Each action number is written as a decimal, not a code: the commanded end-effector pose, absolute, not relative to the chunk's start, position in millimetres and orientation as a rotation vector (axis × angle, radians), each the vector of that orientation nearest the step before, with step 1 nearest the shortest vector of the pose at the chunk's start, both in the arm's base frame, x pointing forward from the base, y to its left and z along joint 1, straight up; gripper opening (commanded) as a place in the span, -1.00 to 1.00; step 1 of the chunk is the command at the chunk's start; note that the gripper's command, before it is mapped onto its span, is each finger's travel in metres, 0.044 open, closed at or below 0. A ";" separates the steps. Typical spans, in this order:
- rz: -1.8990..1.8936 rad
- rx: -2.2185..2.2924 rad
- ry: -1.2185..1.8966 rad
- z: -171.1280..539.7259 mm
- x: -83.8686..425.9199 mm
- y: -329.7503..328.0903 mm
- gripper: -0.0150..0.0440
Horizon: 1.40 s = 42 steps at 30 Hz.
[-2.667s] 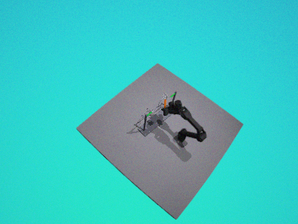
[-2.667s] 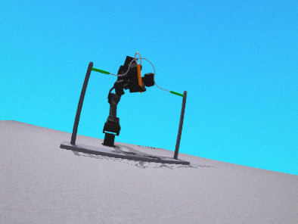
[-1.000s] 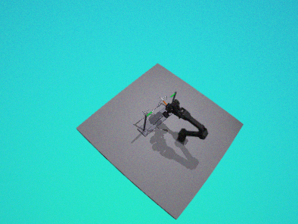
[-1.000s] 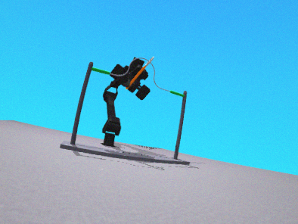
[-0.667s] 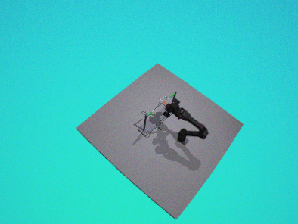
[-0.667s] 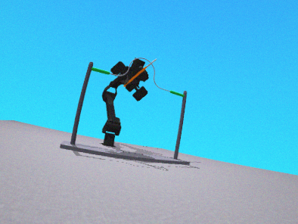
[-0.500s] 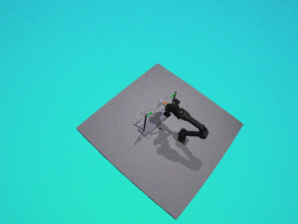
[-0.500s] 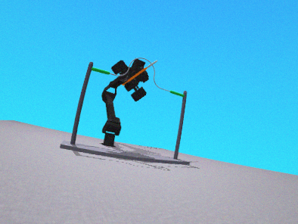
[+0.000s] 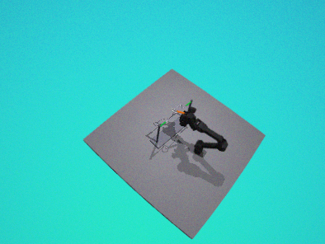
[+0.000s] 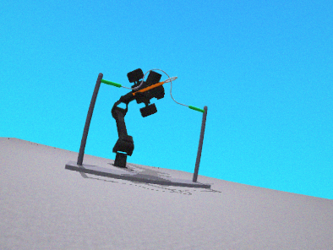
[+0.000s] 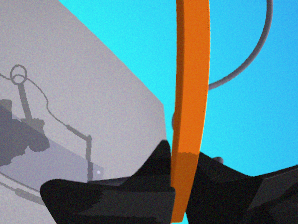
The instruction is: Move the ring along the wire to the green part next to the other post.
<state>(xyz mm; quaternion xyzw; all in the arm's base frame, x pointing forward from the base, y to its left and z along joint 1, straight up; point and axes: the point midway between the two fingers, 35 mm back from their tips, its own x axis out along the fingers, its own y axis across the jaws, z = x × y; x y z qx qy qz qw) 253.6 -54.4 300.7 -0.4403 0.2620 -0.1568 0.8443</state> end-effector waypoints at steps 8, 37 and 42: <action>-0.391 -1.136 0.543 310.3 252.0 -60.3 -1.00; -0.427 -1.312 0.535 300.5 252.0 -62.6 -1.00; -0.406 -1.246 0.540 288.8 252.3 -60.4 -1.00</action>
